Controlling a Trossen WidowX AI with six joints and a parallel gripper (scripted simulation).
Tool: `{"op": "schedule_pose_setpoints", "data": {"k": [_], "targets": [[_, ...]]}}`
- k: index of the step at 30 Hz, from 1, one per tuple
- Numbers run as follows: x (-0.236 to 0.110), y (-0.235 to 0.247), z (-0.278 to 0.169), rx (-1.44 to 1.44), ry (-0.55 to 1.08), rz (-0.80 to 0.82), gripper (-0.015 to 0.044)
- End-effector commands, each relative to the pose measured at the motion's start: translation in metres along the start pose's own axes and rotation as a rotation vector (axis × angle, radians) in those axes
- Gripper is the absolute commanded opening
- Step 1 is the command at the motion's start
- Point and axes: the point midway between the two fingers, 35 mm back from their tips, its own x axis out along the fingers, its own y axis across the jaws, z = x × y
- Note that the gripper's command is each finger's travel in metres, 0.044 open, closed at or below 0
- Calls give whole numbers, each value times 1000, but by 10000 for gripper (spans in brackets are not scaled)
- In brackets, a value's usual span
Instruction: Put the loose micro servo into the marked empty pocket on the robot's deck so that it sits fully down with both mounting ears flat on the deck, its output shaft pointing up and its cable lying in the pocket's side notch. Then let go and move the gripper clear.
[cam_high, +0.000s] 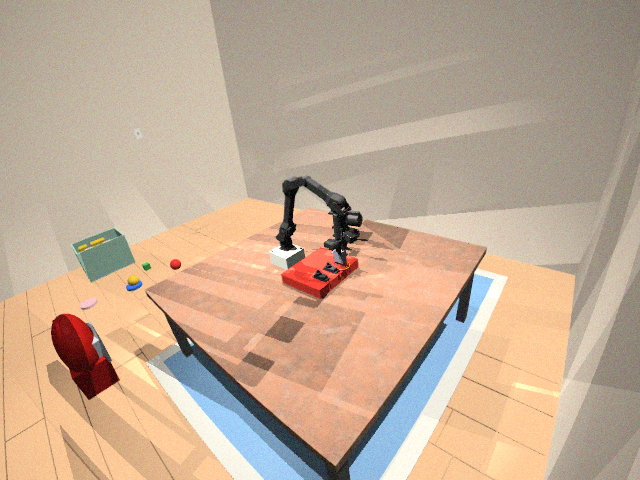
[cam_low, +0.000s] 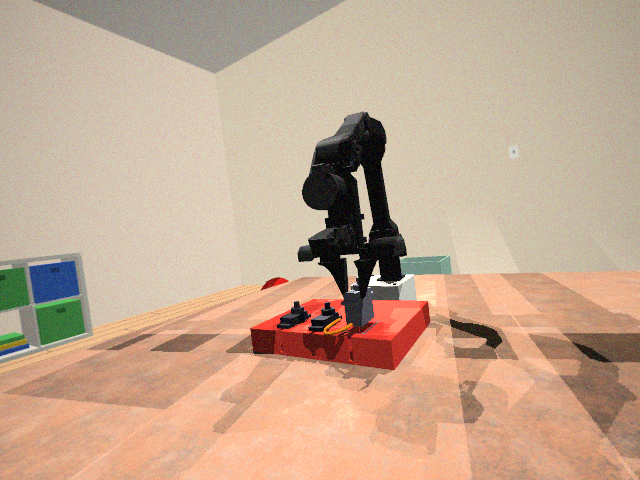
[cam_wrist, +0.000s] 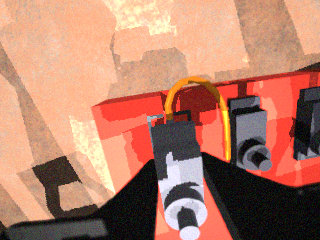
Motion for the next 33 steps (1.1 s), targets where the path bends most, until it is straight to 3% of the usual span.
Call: {"op": "schedule_pose_setpoints", "data": {"k": [1,33], "targets": [[1,0,0,-3,-1,-2,0],[25,0,0,-3,-1,-2,0]]}}
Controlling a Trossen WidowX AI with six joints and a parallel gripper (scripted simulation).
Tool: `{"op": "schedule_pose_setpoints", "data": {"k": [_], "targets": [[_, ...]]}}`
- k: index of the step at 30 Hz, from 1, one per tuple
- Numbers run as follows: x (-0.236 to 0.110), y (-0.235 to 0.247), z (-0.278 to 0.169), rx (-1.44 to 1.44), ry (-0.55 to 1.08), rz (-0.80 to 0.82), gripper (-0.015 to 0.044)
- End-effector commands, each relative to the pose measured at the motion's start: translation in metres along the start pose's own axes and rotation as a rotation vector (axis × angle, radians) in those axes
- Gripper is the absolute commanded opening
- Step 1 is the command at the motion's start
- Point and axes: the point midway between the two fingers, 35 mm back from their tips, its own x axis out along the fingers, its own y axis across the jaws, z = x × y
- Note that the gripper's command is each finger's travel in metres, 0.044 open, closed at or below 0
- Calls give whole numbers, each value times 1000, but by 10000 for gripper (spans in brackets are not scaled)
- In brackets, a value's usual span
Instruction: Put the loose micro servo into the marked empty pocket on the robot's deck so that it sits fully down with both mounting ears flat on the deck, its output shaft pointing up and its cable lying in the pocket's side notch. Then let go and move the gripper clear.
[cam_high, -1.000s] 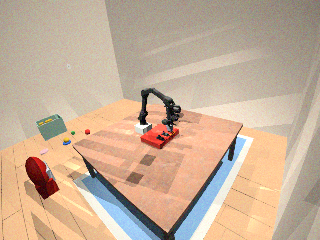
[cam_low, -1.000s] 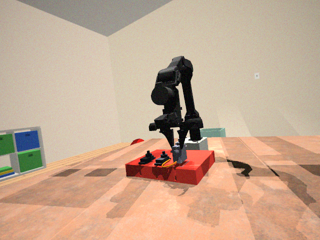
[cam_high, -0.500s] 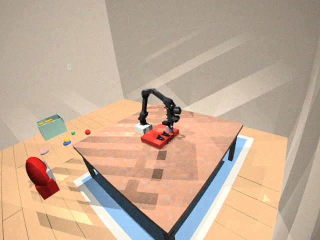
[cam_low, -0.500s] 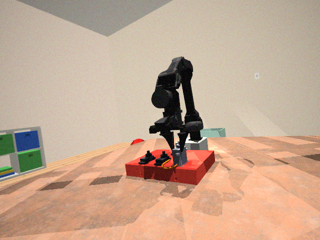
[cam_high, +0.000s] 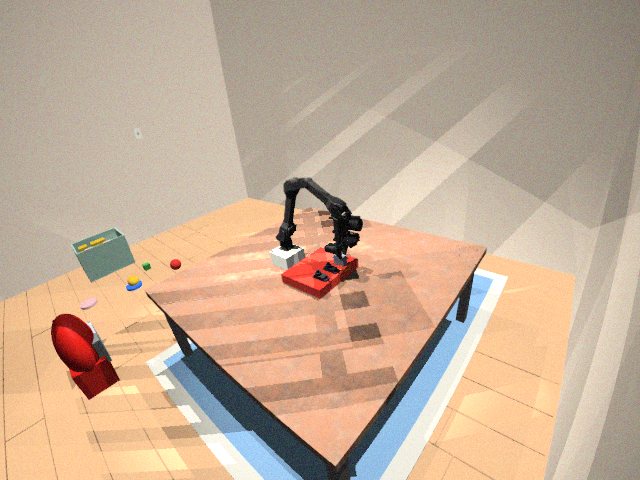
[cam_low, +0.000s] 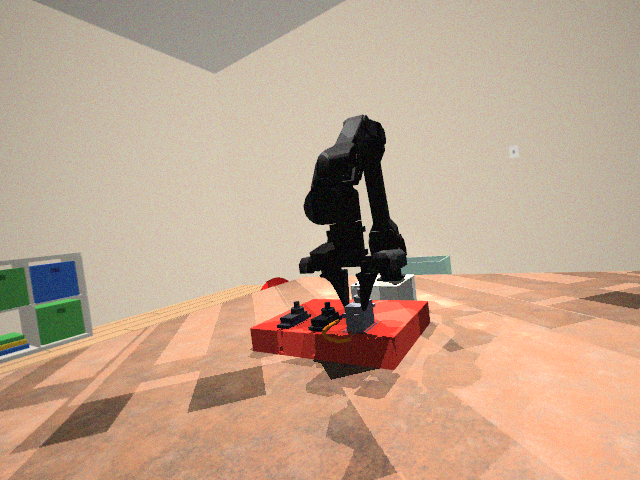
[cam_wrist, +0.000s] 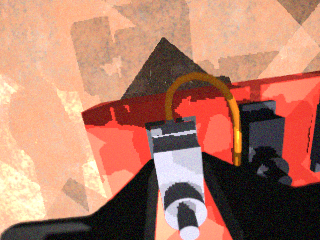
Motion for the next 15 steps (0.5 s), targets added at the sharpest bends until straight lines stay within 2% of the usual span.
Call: {"op": "schedule_pose_setpoints", "data": {"k": [1,15], "targets": [[4,0,0,-1,1,-1,0],[15,0,0,-1,1,-1,0]]}}
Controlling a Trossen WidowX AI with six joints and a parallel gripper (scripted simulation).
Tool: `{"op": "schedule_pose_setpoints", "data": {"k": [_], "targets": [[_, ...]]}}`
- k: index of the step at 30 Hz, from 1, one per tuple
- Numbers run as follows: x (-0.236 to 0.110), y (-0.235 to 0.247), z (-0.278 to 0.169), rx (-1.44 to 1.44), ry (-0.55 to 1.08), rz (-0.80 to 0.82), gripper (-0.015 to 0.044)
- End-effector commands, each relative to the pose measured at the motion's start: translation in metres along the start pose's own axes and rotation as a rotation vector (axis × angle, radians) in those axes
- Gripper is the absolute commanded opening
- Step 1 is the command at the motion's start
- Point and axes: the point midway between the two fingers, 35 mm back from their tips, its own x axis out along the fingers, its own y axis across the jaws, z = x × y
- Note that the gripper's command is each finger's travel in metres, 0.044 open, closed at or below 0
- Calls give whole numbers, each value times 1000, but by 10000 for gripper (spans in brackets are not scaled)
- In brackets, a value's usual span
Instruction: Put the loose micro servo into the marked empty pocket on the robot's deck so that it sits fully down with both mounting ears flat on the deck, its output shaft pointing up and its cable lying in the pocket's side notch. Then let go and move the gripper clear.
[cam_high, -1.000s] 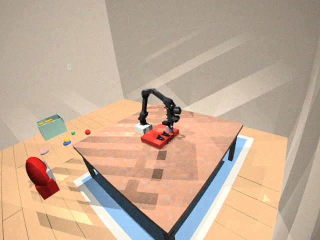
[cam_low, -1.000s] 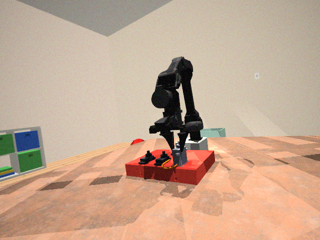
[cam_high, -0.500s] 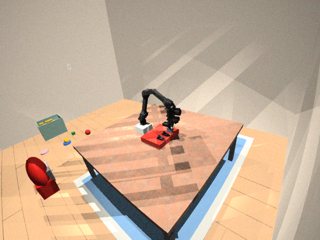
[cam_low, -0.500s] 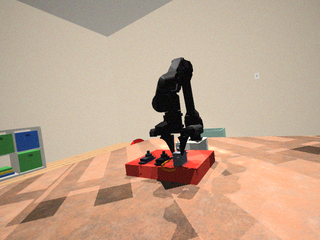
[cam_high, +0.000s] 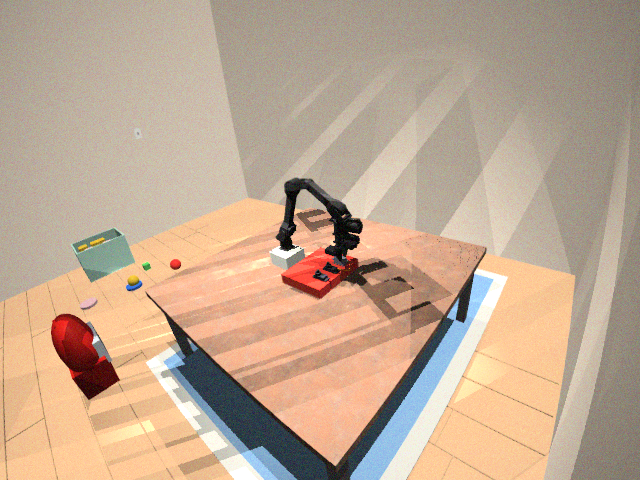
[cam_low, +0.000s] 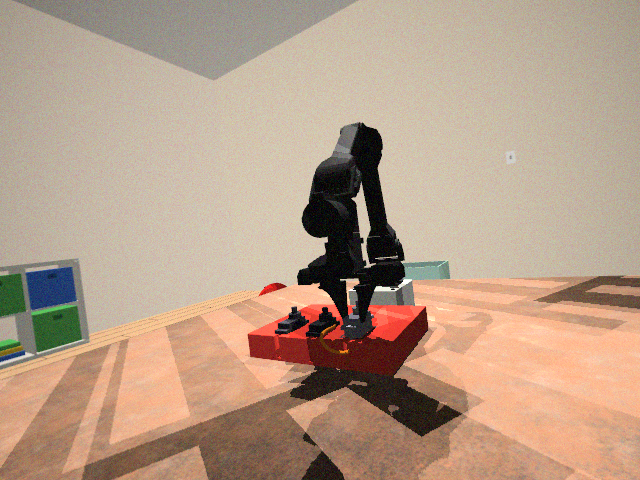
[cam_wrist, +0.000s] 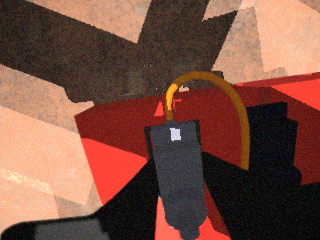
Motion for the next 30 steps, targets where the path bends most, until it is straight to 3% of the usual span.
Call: {"op": "schedule_pose_setpoints", "data": {"k": [1,18,25,30], "targets": [[4,0,0,-1,1,-1,0],[18,0,0,-1,1,-1,0],[15,0,0,-1,1,-1,184],[2,0,0,-1,0,-1,187]]}}
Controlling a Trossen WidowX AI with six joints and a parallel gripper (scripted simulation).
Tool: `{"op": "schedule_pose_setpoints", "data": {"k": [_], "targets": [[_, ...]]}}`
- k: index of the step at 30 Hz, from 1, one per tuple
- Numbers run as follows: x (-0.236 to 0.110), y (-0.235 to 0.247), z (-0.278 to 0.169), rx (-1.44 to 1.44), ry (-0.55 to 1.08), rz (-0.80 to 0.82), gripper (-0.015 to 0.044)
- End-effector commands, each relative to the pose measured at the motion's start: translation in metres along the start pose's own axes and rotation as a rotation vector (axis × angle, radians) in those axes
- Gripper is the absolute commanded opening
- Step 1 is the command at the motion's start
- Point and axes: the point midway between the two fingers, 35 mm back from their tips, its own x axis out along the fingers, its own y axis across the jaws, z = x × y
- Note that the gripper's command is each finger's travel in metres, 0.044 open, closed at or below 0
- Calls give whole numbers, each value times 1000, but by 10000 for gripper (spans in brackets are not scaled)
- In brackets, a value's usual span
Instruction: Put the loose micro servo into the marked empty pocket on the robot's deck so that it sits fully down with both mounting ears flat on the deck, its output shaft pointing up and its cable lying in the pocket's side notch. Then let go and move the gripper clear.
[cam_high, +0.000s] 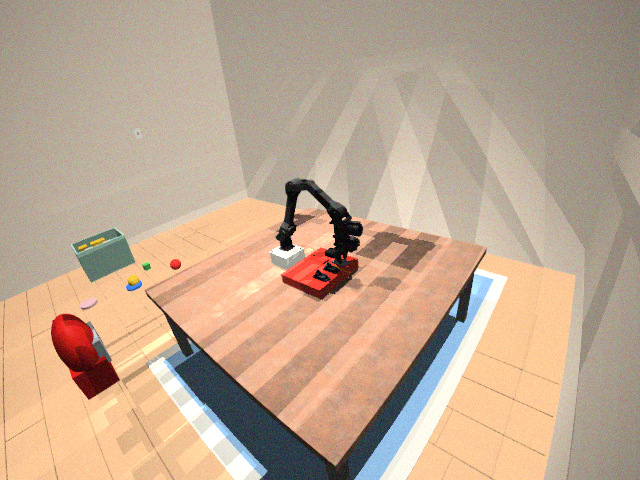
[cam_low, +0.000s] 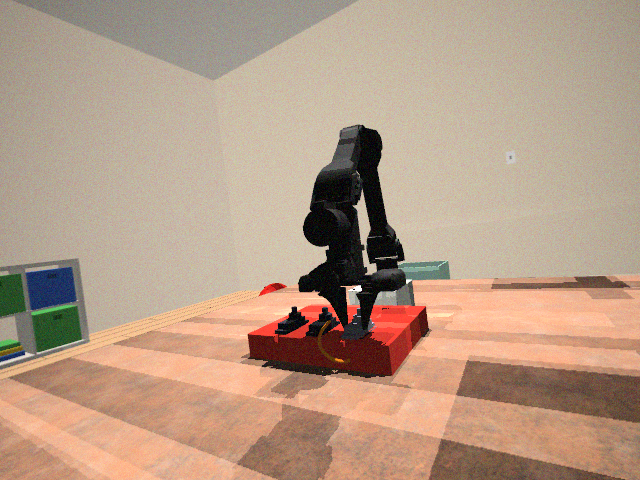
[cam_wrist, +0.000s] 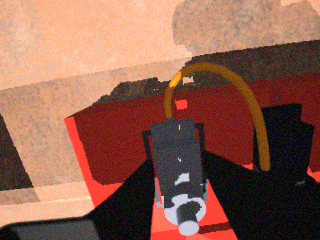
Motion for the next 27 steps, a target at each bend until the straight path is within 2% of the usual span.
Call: {"op": "schedule_pose_setpoints", "data": {"k": [1,3,8,13,18,21,27], "targets": [[-21,0,1,-1,-6,0,187],[-32,0,-2,-1,-6,0,187],[-33,0,-2,-1,-6,0,187],[-50,2,-25,0,-8,2,319],[-83,2,-79,-1,0,1,440],[-94,0,-107,-1,4,0,440],[-95,0,-109,-1,4,0,440]]}}
